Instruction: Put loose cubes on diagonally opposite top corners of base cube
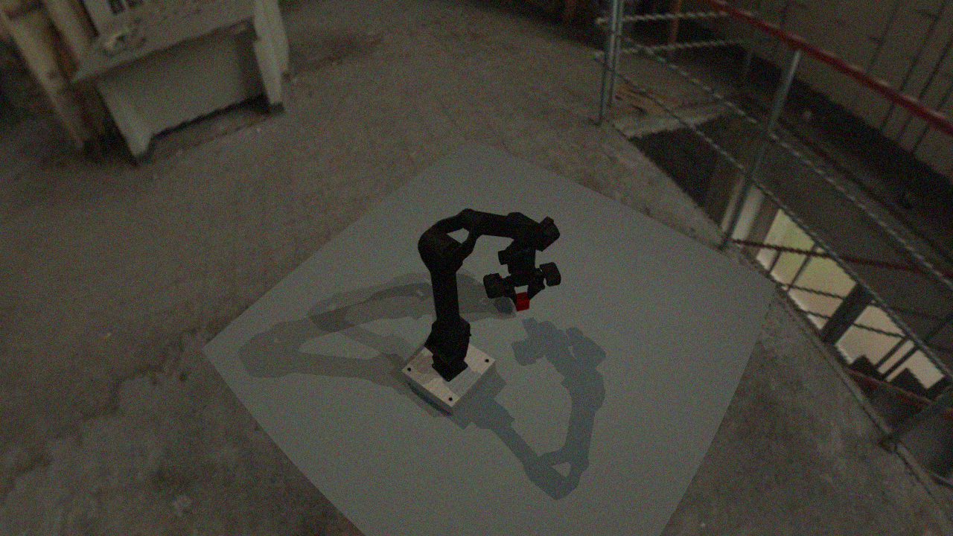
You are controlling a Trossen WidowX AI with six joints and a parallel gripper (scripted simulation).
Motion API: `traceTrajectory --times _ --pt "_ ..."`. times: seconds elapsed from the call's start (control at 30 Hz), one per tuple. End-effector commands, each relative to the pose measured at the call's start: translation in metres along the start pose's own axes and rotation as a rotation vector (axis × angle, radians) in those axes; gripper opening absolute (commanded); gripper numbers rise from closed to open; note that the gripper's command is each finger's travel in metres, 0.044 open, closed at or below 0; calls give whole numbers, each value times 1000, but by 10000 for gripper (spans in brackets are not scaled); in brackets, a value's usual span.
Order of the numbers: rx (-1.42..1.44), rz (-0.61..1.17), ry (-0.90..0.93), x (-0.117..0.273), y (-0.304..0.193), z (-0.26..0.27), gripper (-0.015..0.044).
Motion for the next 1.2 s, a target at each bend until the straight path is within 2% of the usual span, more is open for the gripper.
traceTrajectory --times 0.0,0.57,1.17 --pt "6 -4 -10 15 1 -2 105" --pt "6 -4 -10 68 -2 3 105" --pt "-223 -10 -9 66 41 6 105"
Point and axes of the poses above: the point midway between the two fingers, 35 mm back from their tips, its own x axis back along the fingers, its own z axis across the jaws, y = z × x, the point moved 1 cm from there along x, back along the fingers, and after that the axes turned 2 degrees about x, right-handed, at the moved point
